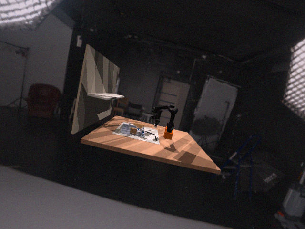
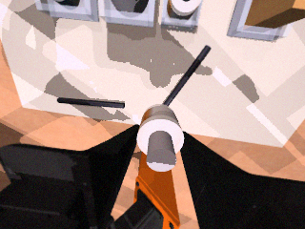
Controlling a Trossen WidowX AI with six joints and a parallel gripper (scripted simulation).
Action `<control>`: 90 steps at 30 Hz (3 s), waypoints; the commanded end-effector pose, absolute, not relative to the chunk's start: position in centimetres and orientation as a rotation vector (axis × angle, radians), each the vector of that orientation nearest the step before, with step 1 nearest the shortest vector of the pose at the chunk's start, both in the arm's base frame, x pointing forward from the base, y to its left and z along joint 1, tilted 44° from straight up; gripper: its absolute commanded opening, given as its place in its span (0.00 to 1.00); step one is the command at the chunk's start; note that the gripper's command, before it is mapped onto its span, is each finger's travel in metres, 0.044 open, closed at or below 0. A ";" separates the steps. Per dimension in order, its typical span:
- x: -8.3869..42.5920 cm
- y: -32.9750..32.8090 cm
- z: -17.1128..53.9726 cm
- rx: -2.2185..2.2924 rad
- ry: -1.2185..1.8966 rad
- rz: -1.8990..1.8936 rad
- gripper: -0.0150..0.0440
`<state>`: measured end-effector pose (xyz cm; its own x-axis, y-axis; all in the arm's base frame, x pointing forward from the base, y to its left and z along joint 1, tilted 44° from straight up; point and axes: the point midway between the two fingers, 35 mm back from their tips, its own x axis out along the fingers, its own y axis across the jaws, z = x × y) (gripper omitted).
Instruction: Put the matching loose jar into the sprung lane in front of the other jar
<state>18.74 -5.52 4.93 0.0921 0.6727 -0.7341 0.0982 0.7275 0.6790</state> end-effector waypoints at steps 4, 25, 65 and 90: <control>22.3 -5.9 3.7 0.666 1.429 0.487 0.25; 29.4 -3.8 -0.2 0.642 1.409 0.524 0.25; 30.8 -3.2 -0.9 0.642 1.408 0.524 0.25; 31.8 -3.3 -0.9 0.642 1.407 0.525 0.25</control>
<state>31.07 -3.06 -1.08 0.0837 0.6824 -0.7262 0.0477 0.7252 0.6869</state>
